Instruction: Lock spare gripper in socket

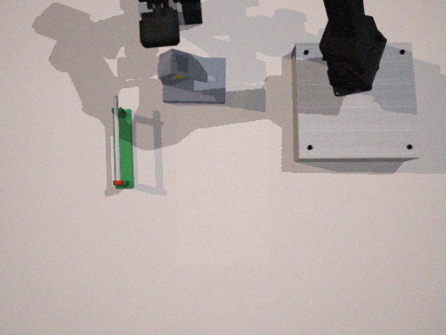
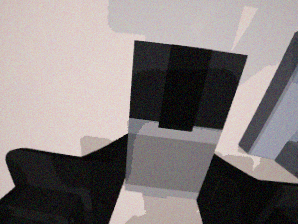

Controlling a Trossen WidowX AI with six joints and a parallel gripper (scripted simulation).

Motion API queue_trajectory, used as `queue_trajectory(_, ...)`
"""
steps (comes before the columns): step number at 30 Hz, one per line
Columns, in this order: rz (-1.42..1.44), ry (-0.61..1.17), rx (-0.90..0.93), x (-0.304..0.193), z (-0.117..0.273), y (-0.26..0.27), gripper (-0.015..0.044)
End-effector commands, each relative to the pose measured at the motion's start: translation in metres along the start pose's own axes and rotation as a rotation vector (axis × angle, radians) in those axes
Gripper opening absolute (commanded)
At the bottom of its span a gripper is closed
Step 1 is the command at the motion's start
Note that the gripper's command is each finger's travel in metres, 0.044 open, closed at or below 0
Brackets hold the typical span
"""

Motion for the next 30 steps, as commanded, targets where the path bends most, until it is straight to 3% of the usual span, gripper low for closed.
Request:
queue_trajectory(1, 0.000, 0.004, 0.003, -0.001, 0.002, 0.000, 0.0289)
queue_trajectory(7, 0.000, 0.004, 0.003, -0.001, 0.002, 0.000, 0.0440)
queue_trajectory(30, 0.001, -0.034, -0.026, 0.006, 0.038, -0.005, 0.0440)
Point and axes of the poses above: the point midway between the two fingers, 35 mm back from their tips, its own z axis back along the fingers, its own y axis across the jaws, x = y × z, the point moved 4 cm from there along z, back along the fingers, and after that the axes turned 11 degrees about z, right-handed, at the moved point
